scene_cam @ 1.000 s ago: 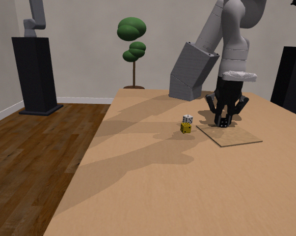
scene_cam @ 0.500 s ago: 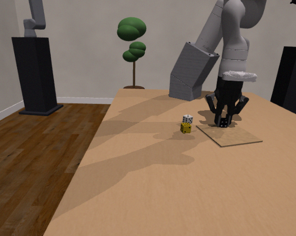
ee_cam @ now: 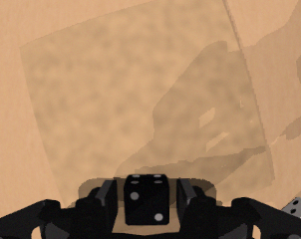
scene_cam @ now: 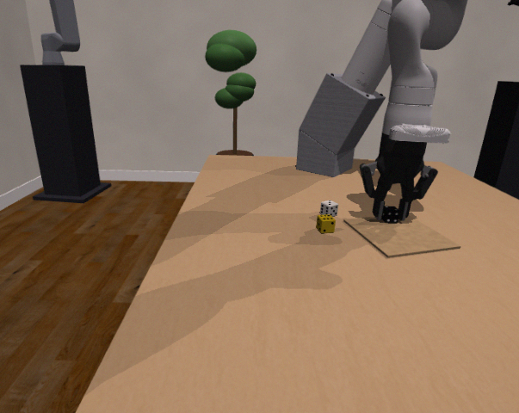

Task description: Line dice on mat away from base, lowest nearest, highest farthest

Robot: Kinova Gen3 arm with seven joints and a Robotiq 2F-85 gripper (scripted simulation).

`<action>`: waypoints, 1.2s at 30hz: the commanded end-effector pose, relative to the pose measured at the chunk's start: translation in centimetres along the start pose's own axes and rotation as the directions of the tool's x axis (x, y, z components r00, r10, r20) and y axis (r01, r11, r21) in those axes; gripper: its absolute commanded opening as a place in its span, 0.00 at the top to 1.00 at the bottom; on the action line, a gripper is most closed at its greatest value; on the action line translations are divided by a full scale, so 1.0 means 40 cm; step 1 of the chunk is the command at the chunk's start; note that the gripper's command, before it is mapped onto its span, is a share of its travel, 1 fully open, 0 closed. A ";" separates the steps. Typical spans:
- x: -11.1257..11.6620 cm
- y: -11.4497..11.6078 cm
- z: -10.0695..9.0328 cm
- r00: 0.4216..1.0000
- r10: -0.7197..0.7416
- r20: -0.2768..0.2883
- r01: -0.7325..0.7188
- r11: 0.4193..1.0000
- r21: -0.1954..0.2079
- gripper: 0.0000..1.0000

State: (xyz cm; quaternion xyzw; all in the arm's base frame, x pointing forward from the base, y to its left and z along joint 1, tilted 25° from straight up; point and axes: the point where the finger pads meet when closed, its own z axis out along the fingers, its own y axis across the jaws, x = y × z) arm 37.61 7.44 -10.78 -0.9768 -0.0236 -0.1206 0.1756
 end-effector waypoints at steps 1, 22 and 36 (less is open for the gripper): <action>0.001 0.000 -0.001 1.000 0.000 -0.001 0.000 1.000 0.000 0.59; 0.001 0.000 -0.106 1.000 0.000 -0.001 0.000 1.000 0.000 0.59; 0.001 0.000 -0.222 1.000 0.000 -0.001 0.000 1.000 0.000 0.59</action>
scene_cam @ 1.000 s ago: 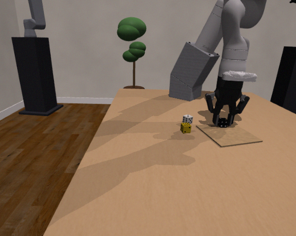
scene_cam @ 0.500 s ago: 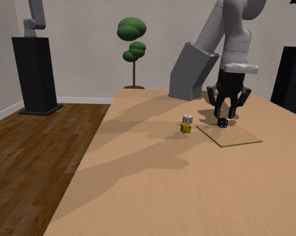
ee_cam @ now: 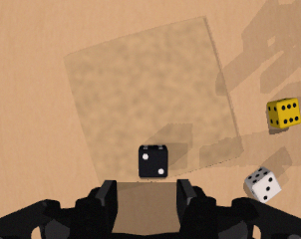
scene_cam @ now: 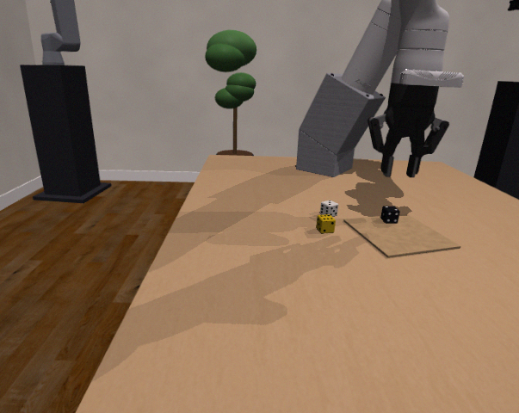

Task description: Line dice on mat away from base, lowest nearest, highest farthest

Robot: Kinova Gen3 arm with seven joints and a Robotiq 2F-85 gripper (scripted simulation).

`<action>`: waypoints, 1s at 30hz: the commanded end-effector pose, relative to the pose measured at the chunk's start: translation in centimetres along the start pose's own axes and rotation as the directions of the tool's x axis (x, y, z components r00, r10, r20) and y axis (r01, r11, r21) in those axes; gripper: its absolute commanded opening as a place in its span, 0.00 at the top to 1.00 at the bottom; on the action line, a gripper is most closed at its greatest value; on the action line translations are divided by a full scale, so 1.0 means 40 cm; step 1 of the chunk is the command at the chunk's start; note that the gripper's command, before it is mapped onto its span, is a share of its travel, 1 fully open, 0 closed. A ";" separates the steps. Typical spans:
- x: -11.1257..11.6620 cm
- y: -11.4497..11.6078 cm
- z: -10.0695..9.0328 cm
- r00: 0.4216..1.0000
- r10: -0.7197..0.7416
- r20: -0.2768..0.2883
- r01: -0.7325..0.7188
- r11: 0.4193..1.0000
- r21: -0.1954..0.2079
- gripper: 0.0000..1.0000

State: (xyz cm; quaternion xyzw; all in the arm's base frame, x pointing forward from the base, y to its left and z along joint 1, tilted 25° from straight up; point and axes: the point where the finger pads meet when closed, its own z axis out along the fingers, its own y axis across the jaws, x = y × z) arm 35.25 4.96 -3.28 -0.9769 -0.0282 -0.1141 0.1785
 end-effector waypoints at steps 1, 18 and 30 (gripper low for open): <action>0.012 0.011 -0.019 1.000 0.006 -0.015 -0.006 1.000 -0.007 0.59; 0.012 0.011 -0.021 1.000 0.006 -0.015 -0.006 1.000 -0.007 0.00; 0.012 0.013 -0.020 1.000 0.019 -0.016 -0.020 1.000 -0.008 0.00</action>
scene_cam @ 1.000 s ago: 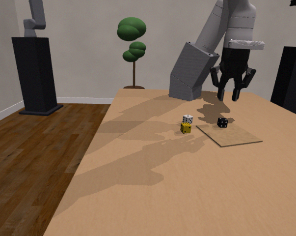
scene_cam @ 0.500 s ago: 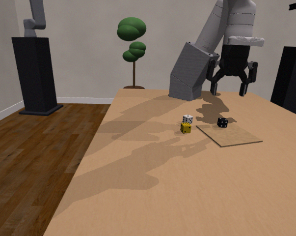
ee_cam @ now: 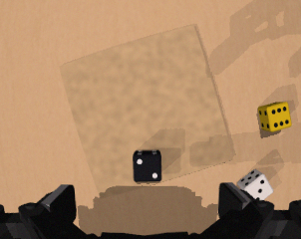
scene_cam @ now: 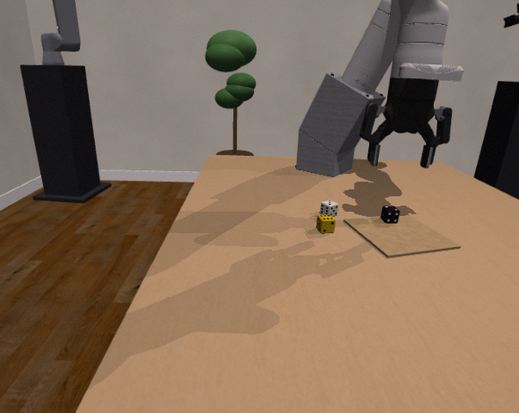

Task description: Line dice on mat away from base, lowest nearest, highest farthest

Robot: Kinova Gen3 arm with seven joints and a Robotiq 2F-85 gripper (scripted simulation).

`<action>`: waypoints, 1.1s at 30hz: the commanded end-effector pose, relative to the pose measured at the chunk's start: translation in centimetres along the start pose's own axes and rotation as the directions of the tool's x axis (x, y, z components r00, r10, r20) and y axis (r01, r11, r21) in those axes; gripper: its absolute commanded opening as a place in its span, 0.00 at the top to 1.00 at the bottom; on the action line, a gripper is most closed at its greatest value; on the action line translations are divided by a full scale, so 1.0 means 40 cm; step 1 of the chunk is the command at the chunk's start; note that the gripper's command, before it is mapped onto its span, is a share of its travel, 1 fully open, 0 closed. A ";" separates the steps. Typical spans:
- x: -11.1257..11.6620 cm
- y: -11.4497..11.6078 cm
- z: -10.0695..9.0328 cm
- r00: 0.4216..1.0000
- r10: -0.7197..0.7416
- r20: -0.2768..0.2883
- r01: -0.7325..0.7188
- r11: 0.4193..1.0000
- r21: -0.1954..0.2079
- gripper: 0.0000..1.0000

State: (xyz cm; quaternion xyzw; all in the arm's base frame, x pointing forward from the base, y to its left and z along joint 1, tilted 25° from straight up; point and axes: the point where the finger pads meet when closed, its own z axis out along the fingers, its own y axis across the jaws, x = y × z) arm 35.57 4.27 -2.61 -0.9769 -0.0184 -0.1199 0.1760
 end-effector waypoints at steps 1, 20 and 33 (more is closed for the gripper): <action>0.001 0.002 -0.001 1.000 0.003 -0.001 -0.003 1.000 -0.001 0.00; -0.005 0.103 0.010 0.780 0.625 -0.028 -0.625 0.780 -0.021 0.00; -0.032 0.195 0.020 0.113 0.993 -0.043 -0.994 0.113 -0.004 0.00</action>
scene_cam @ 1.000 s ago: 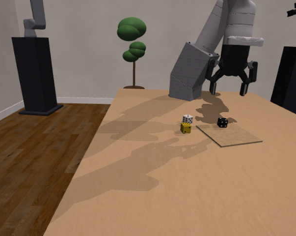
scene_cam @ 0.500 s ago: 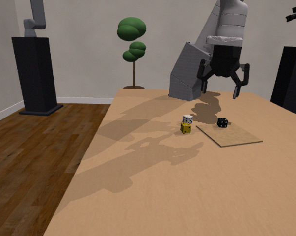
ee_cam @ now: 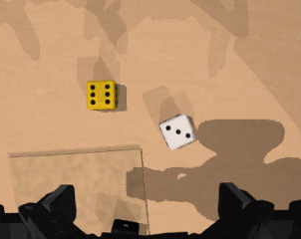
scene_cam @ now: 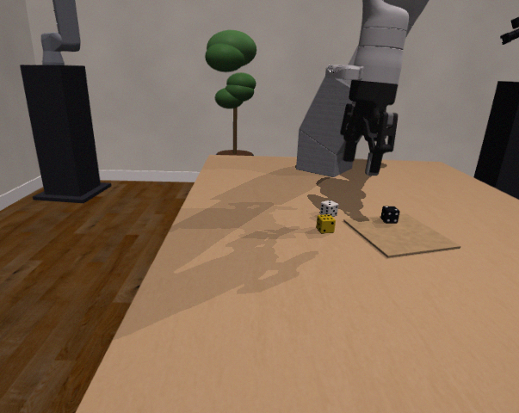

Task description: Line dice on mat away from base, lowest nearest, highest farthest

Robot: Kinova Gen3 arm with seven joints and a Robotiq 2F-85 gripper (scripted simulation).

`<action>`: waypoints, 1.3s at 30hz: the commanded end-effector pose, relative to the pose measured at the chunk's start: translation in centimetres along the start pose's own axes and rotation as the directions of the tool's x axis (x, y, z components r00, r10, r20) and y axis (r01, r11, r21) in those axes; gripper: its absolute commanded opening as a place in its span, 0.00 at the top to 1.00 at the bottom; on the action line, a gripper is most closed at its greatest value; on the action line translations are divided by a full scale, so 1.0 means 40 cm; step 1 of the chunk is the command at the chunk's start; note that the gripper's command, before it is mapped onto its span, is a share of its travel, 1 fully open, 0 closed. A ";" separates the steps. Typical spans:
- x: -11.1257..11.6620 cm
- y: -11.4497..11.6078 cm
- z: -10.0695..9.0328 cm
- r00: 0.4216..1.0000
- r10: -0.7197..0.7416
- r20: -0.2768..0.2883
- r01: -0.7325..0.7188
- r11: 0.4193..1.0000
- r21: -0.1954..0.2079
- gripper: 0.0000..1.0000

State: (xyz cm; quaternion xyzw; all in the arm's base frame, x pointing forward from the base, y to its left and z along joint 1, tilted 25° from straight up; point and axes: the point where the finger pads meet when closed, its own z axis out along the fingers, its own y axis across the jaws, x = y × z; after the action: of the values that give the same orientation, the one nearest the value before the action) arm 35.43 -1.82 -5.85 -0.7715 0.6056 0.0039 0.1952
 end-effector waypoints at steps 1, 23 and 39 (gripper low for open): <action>0.023 0.015 0.001 0.996 0.094 0.001 -0.094 0.996 0.002 0.00; 0.085 0.068 0.012 0.455 0.890 0.029 -0.890 0.456 -0.031 0.00; 0.088 0.071 0.013 0.390 0.920 0.031 -0.920 0.391 -0.036 0.59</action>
State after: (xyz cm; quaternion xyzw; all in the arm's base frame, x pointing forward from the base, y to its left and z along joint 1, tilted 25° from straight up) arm 33.83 -5.44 -8.05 -0.3106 0.9258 0.1332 0.1693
